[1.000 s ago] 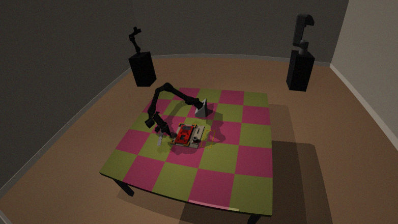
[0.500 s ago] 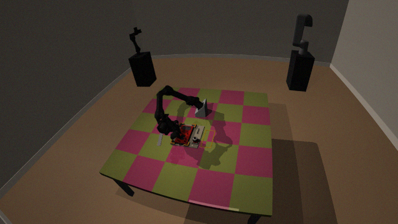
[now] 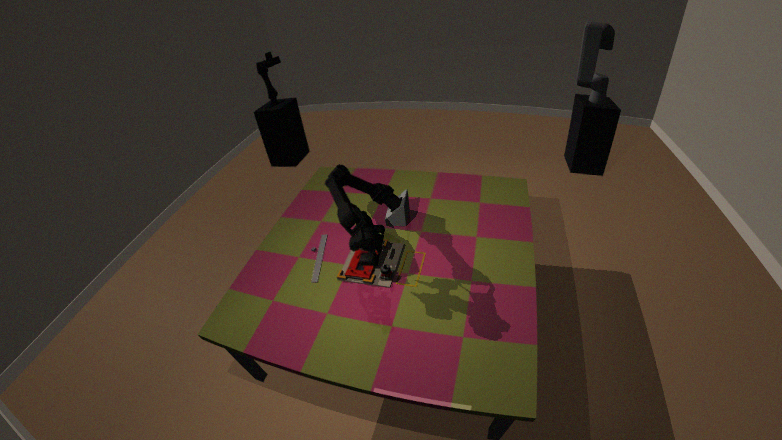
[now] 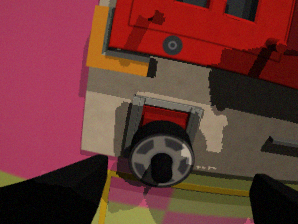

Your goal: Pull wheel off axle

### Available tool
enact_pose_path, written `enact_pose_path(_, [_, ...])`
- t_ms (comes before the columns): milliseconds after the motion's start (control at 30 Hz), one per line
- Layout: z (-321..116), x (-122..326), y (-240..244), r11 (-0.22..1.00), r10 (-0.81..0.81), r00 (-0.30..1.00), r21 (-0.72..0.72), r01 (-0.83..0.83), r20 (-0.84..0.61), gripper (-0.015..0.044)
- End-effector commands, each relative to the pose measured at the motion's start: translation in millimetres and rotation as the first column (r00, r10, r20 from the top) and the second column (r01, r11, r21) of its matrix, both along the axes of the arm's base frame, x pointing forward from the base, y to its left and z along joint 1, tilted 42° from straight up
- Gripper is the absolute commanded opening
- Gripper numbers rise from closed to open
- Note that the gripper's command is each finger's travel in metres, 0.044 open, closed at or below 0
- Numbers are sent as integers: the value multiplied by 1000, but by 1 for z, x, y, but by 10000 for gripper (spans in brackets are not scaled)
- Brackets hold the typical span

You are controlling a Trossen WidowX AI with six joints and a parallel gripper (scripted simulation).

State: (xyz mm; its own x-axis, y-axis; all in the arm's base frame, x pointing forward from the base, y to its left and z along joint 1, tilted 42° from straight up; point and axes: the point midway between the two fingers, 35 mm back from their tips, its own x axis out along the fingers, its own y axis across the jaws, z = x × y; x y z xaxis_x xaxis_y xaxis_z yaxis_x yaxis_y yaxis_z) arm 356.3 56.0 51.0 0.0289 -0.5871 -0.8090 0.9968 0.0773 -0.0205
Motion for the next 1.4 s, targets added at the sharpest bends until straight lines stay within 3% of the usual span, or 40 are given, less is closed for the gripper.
enact_pose_path(0, [-8, -5, 35, 995, -27, 993, -91, 38, 116, 300])
enact_pose_path(400, [-7, -1, 32, 995, -27, 993, -91, 38, 116, 300])
enact_pose_path(767, [-55, 6, -11, 995, -27, 993, -93, 38, 117, 300])
enact_pose_path(967, [-60, 6, -17, 995, -27, 993, -94, 38, 117, 300])
enact_pose_path(1100, [-57, 5, -16, 995, -37, 993, -90, 48, 115, 195])
enact_pose_path(1367, [-57, 5, -16, 995, -37, 993, -90, 48, 115, 142])
